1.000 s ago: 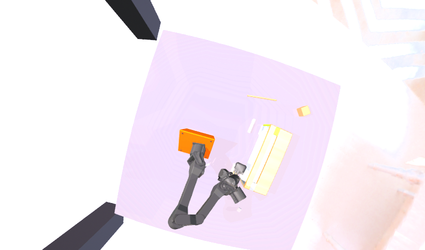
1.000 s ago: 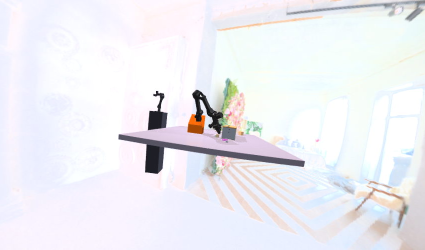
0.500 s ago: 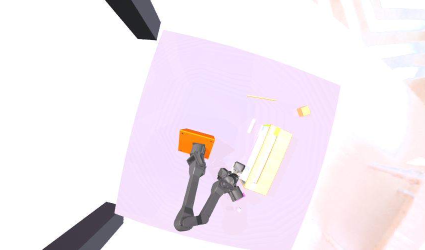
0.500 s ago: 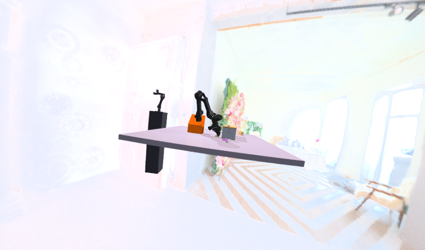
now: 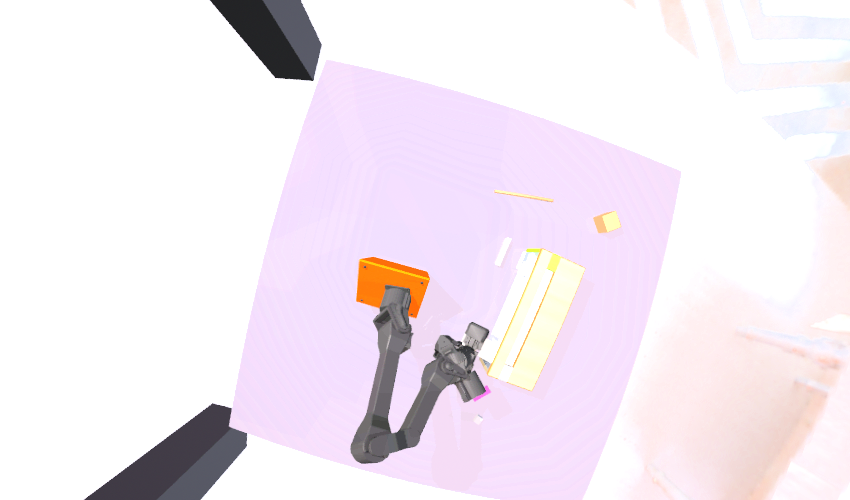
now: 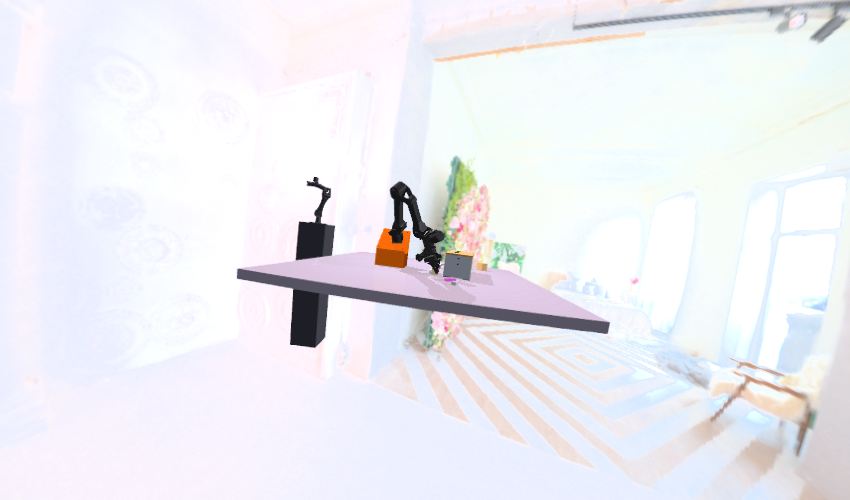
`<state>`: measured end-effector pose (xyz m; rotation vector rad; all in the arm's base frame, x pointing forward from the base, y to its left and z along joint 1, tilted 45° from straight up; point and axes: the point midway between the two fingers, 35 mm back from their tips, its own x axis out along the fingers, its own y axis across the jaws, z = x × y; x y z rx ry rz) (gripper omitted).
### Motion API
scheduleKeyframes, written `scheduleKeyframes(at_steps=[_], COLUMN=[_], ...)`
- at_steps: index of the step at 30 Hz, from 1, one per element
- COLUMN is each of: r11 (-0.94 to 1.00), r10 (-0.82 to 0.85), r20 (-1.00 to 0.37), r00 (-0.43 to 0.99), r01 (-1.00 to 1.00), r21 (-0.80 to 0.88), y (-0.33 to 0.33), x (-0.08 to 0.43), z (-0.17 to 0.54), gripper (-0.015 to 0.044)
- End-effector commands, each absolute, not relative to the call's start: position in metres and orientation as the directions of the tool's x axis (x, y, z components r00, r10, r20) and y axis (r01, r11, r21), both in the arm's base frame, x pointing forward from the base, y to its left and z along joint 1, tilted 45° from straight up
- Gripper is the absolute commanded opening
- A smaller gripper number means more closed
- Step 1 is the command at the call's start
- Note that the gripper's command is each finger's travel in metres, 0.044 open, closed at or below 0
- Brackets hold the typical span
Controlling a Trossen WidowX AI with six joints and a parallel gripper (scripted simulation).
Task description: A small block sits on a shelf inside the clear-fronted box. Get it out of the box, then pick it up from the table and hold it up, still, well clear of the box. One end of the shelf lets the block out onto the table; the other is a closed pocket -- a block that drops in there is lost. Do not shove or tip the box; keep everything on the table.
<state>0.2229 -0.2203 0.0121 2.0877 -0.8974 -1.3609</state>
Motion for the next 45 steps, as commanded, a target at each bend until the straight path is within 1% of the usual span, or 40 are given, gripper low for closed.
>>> scheduleKeyframes(at_steps=[1,15,21,27,33,39,45], r11=[-0.668,-0.667,-0.665,-0.633,-0.569,-0.475,-0.357], r10=[-0.742,-0.744,-0.745,-0.746,-0.748,-0.751,-0.754], r20=[-0.605,-0.603,-0.602,-0.603,-0.602,-0.601,-0.600], r00=[0.287,0.288,0.288,0.283,0.278,0.273,0.268], r01=[-0.255,-0.260,-0.237,-0.024,0.198,0.409,0.599], r21=[0.699,0.698,0.709,0.773,0.798,0.779,0.717], y=[-0.216,-0.179,-0.177,-0.173,-0.169,-0.166,-0.162], x=[0.224,0.231,0.231,0.230,0.230,0.230,0.229], z=[0.015,0.054,0.056,0.058,0.059,0.061,0.063], gripper=[0.0000,0.0000,0.0000,0.0000,0.0000,0.0000,0.0000])
